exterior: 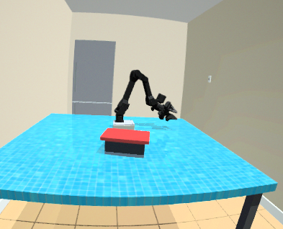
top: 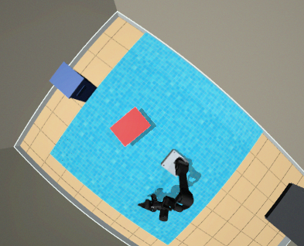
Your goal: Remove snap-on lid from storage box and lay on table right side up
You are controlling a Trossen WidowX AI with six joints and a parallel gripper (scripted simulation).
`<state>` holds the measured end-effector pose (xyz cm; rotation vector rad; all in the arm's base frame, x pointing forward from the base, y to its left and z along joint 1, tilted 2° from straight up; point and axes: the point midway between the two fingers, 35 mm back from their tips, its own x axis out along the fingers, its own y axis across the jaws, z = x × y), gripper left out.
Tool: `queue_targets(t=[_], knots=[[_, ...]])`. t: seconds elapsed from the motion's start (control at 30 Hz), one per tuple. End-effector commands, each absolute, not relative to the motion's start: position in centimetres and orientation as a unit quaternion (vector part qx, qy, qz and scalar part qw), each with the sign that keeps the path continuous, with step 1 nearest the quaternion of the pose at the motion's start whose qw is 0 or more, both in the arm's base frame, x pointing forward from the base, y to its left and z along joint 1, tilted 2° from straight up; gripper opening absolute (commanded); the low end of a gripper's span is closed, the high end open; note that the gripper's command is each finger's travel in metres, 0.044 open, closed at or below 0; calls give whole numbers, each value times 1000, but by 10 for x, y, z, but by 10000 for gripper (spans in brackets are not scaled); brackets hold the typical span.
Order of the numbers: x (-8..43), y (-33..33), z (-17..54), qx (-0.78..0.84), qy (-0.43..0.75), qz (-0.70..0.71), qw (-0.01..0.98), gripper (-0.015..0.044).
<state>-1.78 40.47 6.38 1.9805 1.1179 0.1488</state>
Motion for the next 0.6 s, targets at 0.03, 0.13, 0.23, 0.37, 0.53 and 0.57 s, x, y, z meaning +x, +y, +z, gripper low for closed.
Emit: queue_targets(t=[0.03, 0.13, 0.23, 0.37, 0.53, 0.57], knots=[[-18, 406, 72, 789, 446, 59, 418, 348], [-18, 409, 110, 790, 446, 59, 418, 269], [-17, 407, 142, 790, 446, 59, 418, 235], [-17, 409, 143, 792, 444, 59, 414, 235], [29, 402, 147, 791, 413, 43, 450, 235], [47, 398, 148, 789, 400, 36, 464, 235]])
